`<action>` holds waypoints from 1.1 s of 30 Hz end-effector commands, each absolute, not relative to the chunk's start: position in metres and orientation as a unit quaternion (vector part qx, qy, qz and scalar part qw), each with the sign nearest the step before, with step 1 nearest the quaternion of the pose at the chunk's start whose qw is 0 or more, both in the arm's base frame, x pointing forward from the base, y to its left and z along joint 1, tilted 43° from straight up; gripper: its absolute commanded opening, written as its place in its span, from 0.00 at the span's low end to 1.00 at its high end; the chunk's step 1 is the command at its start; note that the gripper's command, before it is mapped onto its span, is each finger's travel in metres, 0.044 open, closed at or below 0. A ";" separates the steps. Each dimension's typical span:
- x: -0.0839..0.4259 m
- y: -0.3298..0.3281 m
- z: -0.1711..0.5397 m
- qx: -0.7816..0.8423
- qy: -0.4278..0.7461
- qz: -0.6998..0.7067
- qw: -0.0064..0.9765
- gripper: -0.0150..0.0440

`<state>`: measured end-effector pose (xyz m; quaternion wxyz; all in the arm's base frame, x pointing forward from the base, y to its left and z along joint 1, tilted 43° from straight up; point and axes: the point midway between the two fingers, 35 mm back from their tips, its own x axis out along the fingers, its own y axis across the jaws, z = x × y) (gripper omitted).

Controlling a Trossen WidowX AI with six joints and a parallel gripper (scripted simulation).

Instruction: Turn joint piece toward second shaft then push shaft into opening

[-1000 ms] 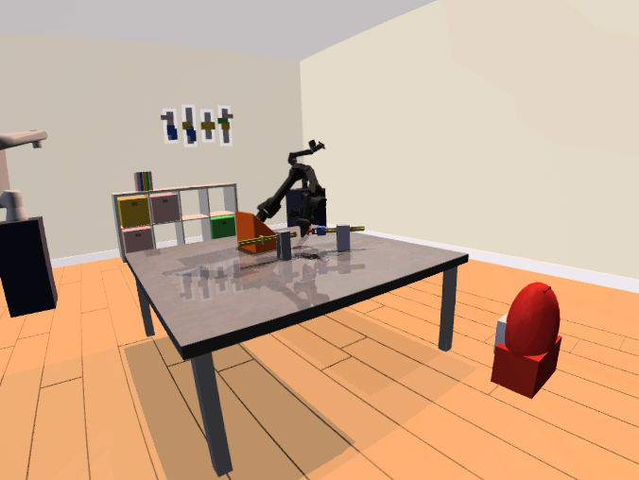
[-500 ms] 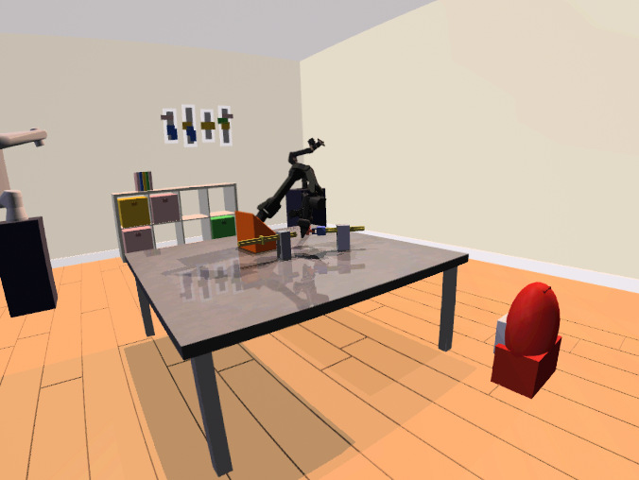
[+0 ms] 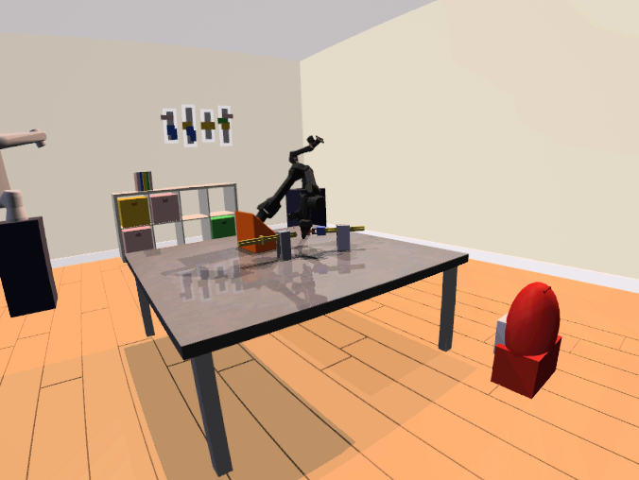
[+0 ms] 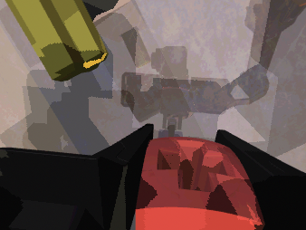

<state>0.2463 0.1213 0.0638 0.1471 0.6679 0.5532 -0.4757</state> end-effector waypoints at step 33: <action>0.269 0.123 0.055 0.656 0.653 -0.268 0.268 0.25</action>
